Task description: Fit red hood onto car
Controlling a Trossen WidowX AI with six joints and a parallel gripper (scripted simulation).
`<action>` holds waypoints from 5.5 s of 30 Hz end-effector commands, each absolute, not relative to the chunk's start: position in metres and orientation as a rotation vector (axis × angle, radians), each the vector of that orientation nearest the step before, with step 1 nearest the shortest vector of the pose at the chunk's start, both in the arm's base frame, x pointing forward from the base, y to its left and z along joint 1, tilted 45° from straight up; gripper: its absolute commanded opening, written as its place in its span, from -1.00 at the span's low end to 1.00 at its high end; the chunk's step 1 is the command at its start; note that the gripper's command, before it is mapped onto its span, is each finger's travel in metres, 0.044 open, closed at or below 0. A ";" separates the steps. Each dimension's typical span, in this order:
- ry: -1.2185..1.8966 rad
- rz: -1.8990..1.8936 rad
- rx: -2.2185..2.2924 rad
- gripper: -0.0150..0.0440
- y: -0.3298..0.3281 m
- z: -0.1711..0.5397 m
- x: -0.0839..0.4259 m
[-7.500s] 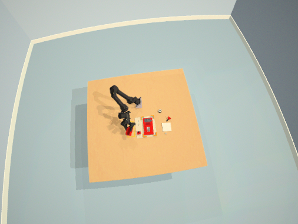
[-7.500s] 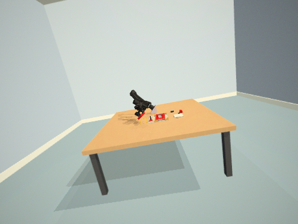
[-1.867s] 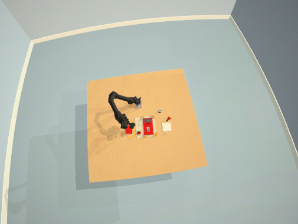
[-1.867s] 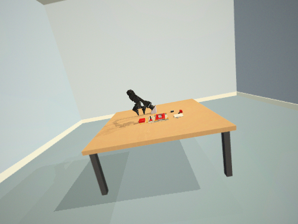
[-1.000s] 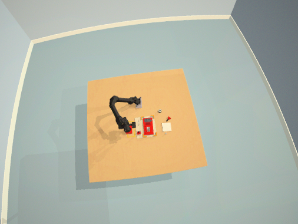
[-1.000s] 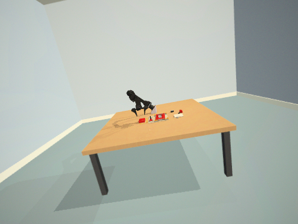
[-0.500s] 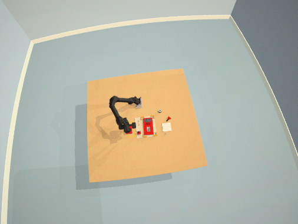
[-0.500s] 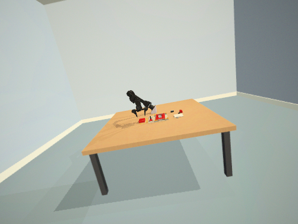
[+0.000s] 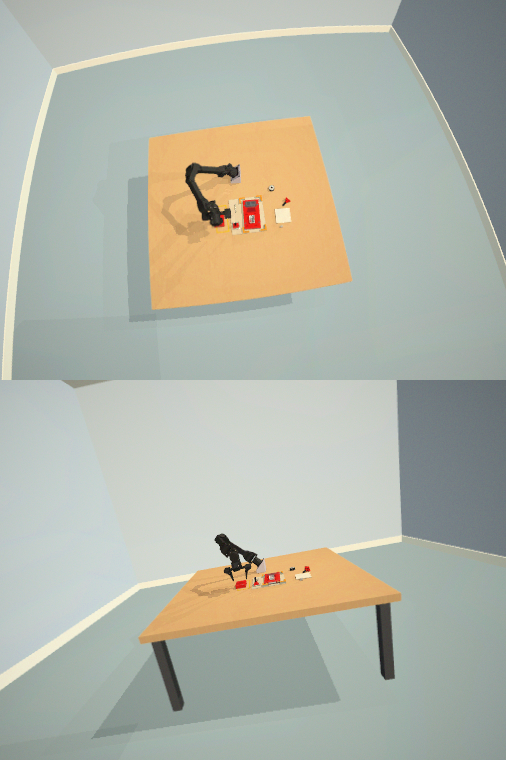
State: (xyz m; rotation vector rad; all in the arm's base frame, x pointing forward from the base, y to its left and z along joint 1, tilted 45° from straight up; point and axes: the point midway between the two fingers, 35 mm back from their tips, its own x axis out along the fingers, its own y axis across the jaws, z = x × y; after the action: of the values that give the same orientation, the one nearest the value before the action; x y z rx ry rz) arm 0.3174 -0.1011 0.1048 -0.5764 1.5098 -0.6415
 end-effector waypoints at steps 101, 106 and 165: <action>1.513 -0.640 -0.577 -0.49 -0.058 0.148 0.319; 1.518 -0.640 -0.583 -0.49 -0.059 0.147 0.318; 1.498 -0.653 -0.550 -0.49 0.067 -0.039 0.346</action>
State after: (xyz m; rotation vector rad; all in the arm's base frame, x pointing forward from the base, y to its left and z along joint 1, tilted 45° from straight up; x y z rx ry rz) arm 0.3463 0.0671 -0.0389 -0.5407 1.5020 -0.6612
